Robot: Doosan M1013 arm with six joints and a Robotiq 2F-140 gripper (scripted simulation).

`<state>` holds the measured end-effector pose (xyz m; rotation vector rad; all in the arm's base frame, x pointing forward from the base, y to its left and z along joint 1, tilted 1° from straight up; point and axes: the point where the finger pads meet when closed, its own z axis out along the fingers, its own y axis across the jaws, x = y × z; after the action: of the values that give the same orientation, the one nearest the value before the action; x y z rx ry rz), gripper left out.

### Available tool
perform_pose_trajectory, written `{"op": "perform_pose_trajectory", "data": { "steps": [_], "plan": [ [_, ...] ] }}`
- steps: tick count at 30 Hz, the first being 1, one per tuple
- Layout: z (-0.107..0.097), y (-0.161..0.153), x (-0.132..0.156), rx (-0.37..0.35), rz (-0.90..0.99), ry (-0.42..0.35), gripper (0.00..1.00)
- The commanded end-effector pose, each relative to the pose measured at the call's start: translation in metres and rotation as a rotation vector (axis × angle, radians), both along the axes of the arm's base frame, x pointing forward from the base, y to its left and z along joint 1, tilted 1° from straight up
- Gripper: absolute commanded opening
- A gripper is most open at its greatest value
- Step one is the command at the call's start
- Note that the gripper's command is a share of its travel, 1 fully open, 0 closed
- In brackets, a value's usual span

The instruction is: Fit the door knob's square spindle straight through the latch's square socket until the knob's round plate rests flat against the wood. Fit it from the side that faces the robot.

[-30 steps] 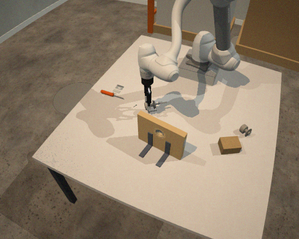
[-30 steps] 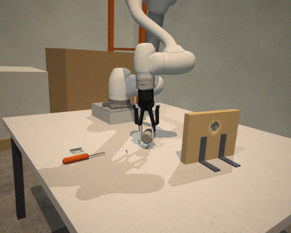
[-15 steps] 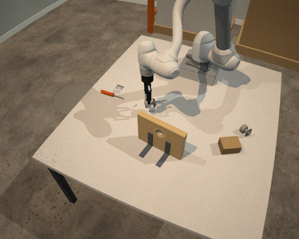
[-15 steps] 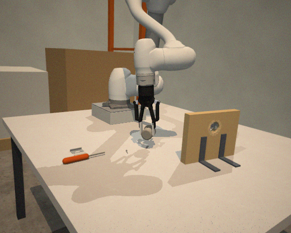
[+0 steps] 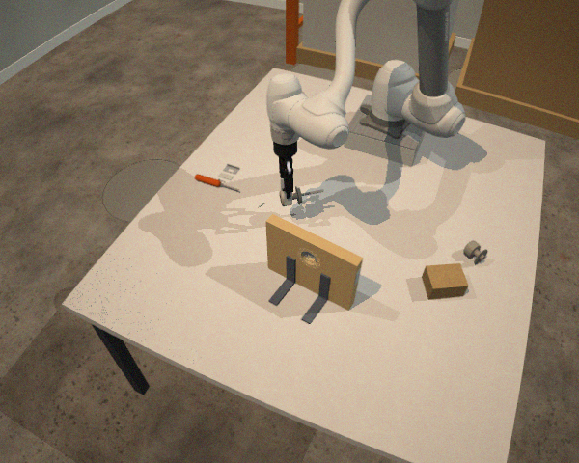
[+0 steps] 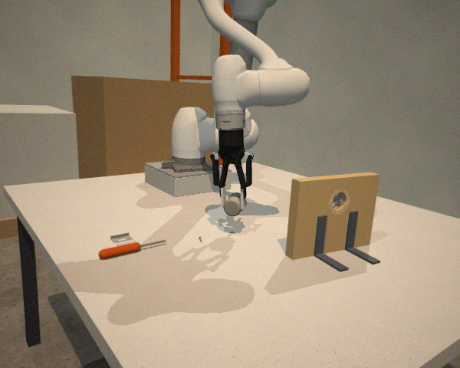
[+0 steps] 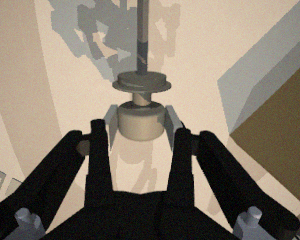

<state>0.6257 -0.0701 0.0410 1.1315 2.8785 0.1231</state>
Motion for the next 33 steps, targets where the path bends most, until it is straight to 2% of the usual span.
{"op": "perform_pose_trajectory", "data": {
  "steps": [1, 15, 23, 25, 33],
  "plan": [
    [0.0, 0.0, 0.0, 0.0, 0.0, 0.0, 0.42],
    [0.0, 0.0, 0.0, 0.0, -0.007, 0.0, 0.42],
    [0.001, 0.005, 0.001, -0.001, -0.282, 0.017, 0.42],
    [0.005, 0.021, 0.003, -0.001, -0.293, 0.018, 0.42],
    [0.007, 0.029, 0.004, -0.001, -0.313, 0.019, 0.42]
  ]
}}
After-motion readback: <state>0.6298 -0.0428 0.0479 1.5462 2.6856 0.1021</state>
